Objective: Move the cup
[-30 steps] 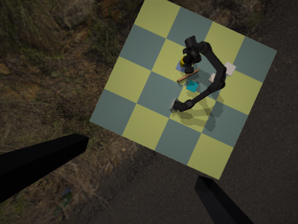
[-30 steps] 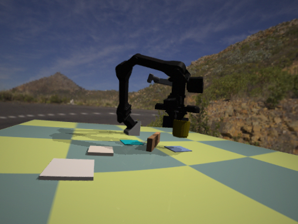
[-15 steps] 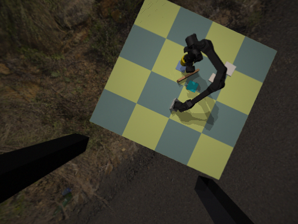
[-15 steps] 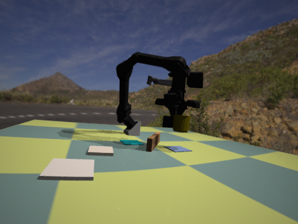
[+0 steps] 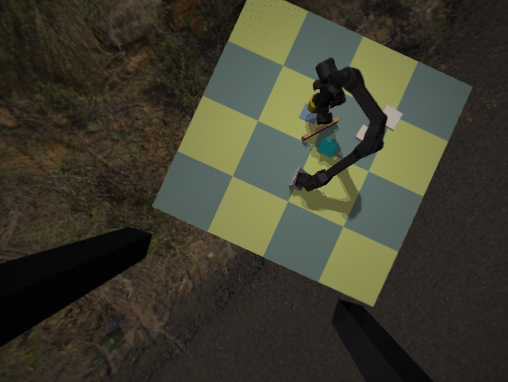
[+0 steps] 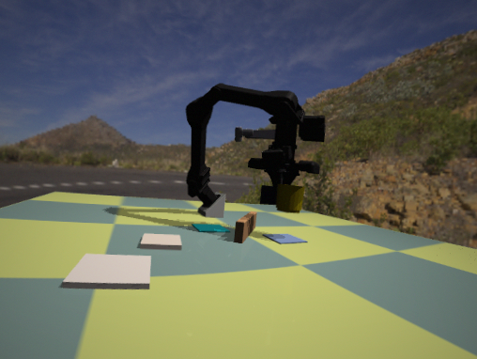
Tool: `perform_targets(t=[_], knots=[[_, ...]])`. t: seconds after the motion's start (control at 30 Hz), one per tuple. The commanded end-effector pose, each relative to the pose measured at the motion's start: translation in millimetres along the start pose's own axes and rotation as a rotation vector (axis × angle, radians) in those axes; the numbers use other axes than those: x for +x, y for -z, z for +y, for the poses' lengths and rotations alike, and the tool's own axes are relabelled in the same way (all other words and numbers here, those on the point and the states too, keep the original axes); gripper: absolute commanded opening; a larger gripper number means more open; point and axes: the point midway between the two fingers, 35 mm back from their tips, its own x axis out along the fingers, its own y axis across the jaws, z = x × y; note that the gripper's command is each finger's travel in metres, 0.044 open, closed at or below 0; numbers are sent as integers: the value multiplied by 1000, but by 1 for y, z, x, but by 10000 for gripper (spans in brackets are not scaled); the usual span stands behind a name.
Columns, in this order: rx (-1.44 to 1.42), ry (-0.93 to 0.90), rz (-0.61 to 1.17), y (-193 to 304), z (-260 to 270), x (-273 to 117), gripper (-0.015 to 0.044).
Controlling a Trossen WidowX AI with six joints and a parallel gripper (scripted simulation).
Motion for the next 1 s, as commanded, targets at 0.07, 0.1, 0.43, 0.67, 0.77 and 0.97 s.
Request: perform_targets(t=[0.07,0.1,0.43,0.67,0.77,0.97], knots=[[2,-5,1,-3,-6,-1,0],[2,-5,1,-4,-8,-1,0],[3,-5,2,-9,-22,0,0],[4,-5,2,-13,-34,0,0],[4,-5,3,-15,-39,0,0],[4,-5,3,-19,-49,0,0]])
